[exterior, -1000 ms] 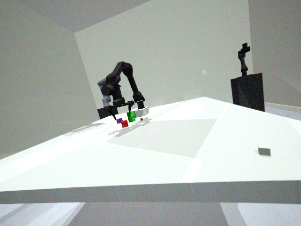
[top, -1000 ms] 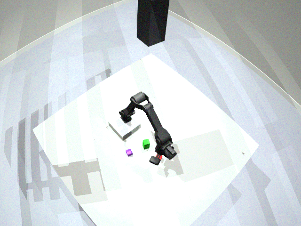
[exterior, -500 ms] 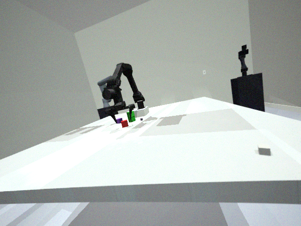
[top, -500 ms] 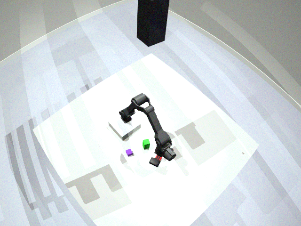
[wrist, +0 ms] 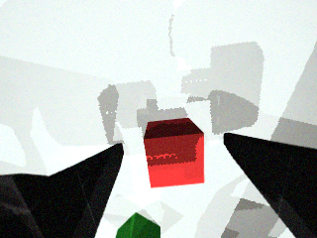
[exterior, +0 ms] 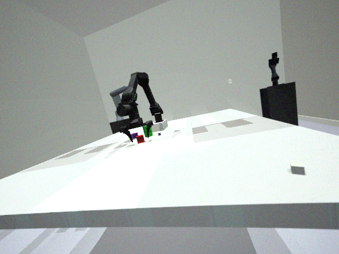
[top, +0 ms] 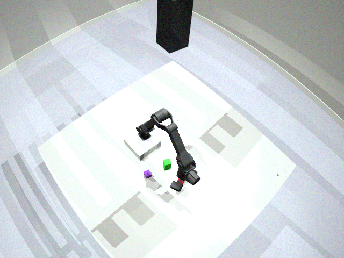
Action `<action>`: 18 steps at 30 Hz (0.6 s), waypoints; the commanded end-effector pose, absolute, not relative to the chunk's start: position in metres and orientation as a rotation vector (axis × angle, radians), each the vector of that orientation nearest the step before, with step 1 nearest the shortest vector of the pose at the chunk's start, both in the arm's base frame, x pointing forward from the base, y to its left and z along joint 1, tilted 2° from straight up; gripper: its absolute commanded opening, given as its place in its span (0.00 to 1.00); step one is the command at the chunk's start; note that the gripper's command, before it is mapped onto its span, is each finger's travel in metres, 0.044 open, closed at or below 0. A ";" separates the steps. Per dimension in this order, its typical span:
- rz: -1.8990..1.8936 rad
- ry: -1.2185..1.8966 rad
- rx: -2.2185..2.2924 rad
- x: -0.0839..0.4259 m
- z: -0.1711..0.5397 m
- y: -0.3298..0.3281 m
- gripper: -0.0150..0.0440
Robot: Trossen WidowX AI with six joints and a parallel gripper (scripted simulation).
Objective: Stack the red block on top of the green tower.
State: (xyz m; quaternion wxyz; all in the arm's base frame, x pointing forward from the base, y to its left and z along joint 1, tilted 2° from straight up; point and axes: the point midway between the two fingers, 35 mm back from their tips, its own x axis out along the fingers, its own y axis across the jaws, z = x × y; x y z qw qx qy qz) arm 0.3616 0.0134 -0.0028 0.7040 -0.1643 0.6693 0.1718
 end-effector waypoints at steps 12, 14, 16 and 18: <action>0.389 1.491 -0.363 0.361 -0.006 0.014 1.00; 0.389 1.491 -0.363 0.361 -0.006 0.014 0.96; 0.389 1.491 -0.363 0.361 -0.006 0.014 0.87; 0.389 1.491 -0.363 0.361 -0.006 0.014 0.78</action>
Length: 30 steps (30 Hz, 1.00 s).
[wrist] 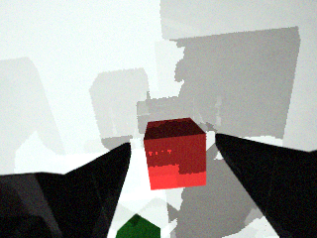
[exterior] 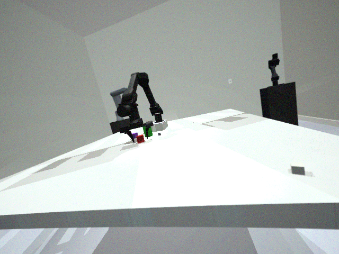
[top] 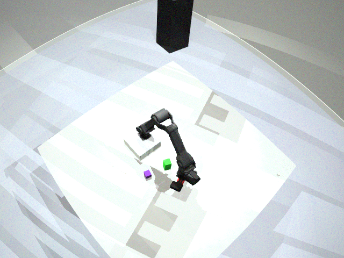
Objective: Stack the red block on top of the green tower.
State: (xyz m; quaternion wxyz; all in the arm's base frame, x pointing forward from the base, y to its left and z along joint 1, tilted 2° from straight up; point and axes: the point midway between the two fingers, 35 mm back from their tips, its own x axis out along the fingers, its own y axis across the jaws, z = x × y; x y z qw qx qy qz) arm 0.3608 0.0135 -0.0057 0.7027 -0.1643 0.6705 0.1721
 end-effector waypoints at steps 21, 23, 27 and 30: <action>0.389 1.491 -0.363 0.360 0.028 0.013 0.25; 0.389 1.491 -0.363 0.359 0.037 0.013 0.25; 0.388 1.491 -0.363 0.359 0.057 0.012 0.25; 0.388 1.491 -0.363 0.358 0.073 0.012 0.25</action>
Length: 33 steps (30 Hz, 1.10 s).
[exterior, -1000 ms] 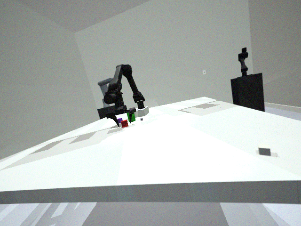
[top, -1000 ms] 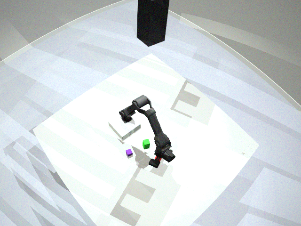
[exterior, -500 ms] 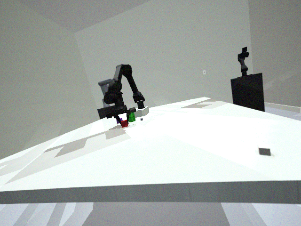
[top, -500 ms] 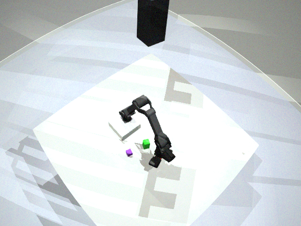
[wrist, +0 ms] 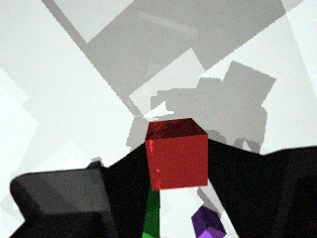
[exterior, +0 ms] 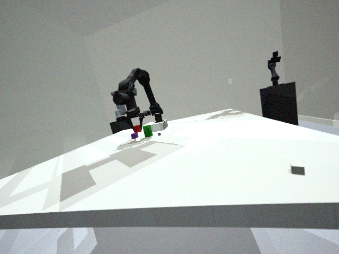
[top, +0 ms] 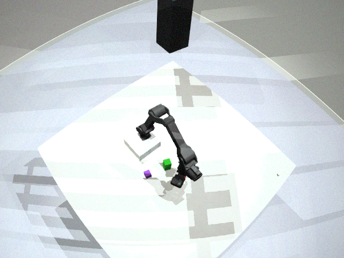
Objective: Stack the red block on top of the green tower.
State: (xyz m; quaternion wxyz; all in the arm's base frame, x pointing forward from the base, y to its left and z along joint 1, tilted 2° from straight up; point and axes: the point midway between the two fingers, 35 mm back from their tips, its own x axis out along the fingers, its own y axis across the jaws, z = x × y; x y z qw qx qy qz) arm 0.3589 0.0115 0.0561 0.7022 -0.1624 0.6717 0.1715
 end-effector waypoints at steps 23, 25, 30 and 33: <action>0.389 1.493 -0.363 0.335 0.116 0.009 0.25; 0.389 1.493 -0.363 0.327 0.116 0.008 0.25; 0.389 1.495 -0.362 0.306 0.117 0.007 0.25; 0.389 1.497 -0.362 0.293 0.116 0.006 0.25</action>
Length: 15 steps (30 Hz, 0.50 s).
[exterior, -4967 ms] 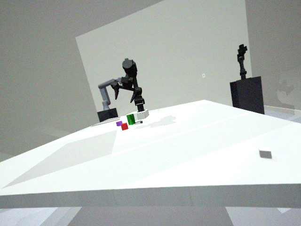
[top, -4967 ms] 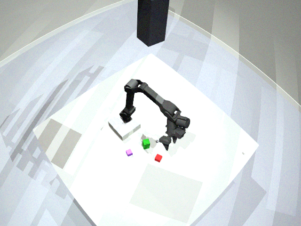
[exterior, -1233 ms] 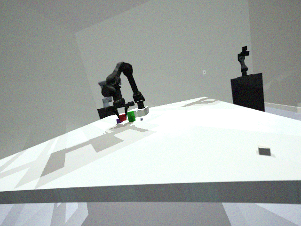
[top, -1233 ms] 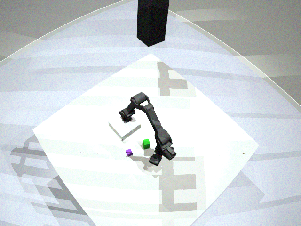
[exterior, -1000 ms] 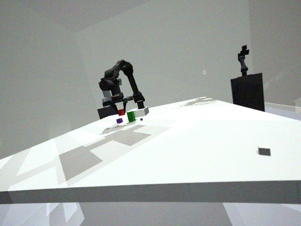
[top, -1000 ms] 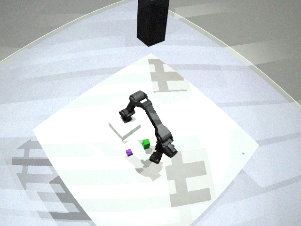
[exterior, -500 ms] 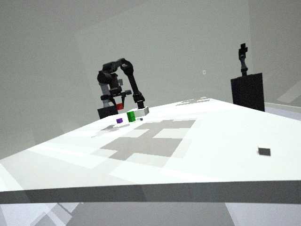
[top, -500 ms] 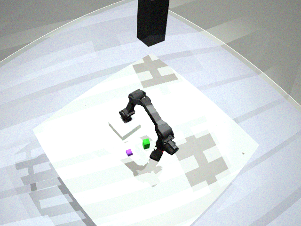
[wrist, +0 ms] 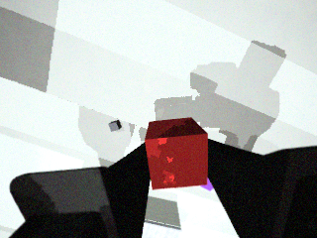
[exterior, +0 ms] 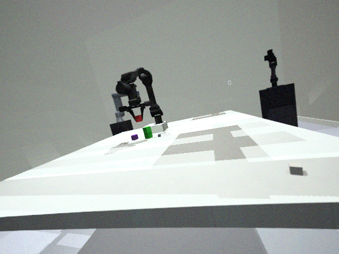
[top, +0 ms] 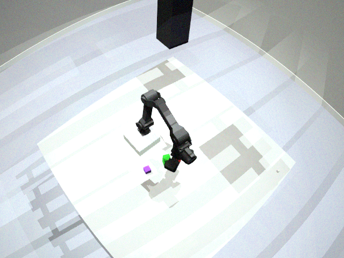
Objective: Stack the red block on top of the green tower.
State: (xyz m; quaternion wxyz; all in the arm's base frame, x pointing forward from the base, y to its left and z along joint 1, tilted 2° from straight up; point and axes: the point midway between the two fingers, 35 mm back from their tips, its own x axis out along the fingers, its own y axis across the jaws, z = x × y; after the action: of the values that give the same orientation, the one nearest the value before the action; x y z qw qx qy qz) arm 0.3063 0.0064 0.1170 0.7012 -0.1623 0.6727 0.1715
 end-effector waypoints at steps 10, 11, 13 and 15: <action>0.390 1.501 -0.362 0.251 0.111 0.004 0.25; 0.390 1.501 -0.362 0.247 0.110 0.004 0.25; 0.390 1.502 -0.362 0.238 0.108 0.004 0.25; 0.391 1.502 -0.362 0.233 0.106 0.003 0.25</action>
State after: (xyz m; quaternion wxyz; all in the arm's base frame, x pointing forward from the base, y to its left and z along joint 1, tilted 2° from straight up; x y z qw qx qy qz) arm 0.2434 0.0034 0.1091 0.6986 -0.1619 0.6754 0.1720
